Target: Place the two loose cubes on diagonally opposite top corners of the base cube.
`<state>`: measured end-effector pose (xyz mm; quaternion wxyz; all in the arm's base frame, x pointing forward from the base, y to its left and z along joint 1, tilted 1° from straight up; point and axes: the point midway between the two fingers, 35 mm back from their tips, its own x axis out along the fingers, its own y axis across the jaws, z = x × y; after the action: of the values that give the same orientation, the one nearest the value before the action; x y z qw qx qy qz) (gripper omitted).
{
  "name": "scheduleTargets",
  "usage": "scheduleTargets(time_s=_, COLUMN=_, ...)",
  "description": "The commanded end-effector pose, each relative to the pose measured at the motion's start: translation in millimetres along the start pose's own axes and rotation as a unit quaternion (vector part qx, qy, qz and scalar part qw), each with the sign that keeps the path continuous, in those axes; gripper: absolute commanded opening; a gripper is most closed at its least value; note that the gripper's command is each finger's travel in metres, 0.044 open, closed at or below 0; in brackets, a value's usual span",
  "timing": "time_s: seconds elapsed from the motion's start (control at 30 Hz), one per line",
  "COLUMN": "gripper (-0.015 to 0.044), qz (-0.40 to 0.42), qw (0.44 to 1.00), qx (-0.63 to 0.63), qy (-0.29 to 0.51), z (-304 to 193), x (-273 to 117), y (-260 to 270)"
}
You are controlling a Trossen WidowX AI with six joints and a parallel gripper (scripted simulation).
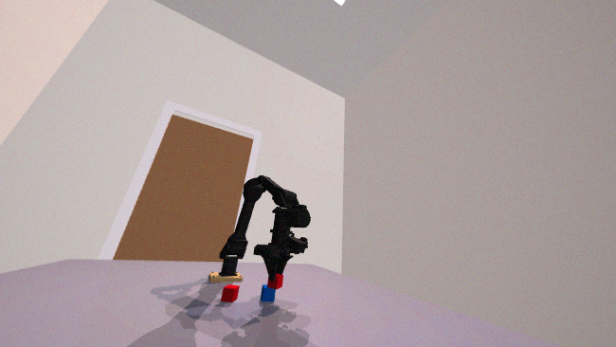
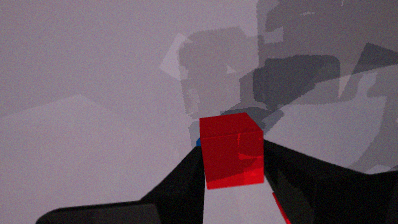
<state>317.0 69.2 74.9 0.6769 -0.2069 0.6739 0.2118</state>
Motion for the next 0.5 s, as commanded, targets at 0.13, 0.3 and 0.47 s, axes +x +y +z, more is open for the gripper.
scheduleTargets(time_s=0.13, gripper=0.0205, qz=-0.003, qw=1.0, qx=0.001, qy=0.0, z=0.0, x=0.1, y=-0.7)
scheduleTargets(time_s=0.3, gripper=0.0205, qz=0.0, qw=1.0, qx=0.0, qy=0.0, z=0.0, x=-11.0, y=0.0)
scheduleTargets(time_s=0.47, gripper=0.0205, qz=0.0, qw=1.0, qx=0.0, qy=0.0, z=0.1, x=-19.6, y=0.1)
